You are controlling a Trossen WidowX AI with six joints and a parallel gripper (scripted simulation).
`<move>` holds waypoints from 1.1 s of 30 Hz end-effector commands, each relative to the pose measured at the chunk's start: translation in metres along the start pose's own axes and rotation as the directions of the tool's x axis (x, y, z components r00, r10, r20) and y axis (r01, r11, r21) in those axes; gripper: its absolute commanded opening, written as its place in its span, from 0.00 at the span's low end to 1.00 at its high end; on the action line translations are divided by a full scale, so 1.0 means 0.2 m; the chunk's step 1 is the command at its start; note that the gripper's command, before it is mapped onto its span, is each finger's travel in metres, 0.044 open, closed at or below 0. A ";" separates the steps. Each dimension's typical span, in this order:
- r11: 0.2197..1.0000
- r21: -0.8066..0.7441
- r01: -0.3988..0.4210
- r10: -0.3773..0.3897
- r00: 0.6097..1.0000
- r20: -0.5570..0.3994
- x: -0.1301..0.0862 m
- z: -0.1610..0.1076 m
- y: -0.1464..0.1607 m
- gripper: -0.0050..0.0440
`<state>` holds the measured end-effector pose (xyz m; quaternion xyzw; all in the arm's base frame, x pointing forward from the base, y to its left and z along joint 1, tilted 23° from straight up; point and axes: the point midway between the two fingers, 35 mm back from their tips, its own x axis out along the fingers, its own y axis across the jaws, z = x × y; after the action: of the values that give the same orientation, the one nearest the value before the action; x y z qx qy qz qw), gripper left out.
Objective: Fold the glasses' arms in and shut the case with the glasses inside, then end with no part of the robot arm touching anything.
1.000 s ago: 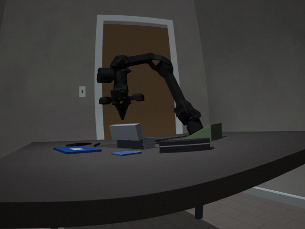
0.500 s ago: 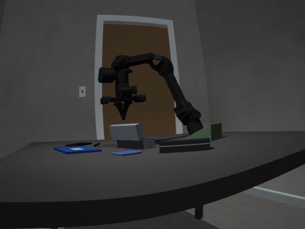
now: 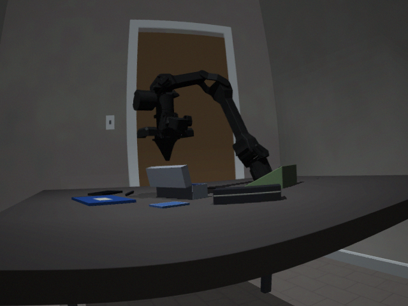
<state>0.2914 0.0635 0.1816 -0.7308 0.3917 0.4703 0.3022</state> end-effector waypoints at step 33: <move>0.626 -0.779 -0.003 -0.004 1.000 -0.007 0.12 0.08 0.01 0.10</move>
<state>0.2887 0.0700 0.1621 -0.7952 0.1702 0.5819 -0.0113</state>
